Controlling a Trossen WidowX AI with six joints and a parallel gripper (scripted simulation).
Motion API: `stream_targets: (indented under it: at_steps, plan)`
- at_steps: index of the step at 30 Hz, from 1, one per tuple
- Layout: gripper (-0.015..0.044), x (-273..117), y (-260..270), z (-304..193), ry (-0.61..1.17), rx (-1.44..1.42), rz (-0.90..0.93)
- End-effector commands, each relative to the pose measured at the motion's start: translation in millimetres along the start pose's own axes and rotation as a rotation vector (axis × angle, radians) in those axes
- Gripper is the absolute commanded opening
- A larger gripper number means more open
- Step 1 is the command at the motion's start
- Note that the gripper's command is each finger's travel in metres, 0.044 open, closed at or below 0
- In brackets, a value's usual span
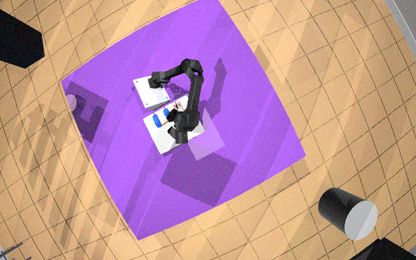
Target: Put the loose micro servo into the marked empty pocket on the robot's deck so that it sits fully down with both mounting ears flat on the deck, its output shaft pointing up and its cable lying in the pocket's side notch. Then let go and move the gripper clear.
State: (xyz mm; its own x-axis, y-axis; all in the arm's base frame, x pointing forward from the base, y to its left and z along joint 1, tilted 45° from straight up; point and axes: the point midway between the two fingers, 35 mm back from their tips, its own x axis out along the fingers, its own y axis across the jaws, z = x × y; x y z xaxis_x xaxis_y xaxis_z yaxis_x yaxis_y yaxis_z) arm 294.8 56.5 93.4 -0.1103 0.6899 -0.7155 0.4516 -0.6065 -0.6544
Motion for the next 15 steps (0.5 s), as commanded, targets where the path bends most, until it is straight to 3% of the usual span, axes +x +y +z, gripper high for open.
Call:
stream_targets:
  at_steps: [1, 7, 15]
  plan:
    - [0.0000, -0.6, -0.1, 0.1, 0.003, 0.138, -0.002]
    - [0.0000, -0.6, -0.1, 0.1, 0.003, 0.319, -0.003]
    - [0.0000, -0.7, -1.3, 3.8, 0.003, 0.325, -0.003]
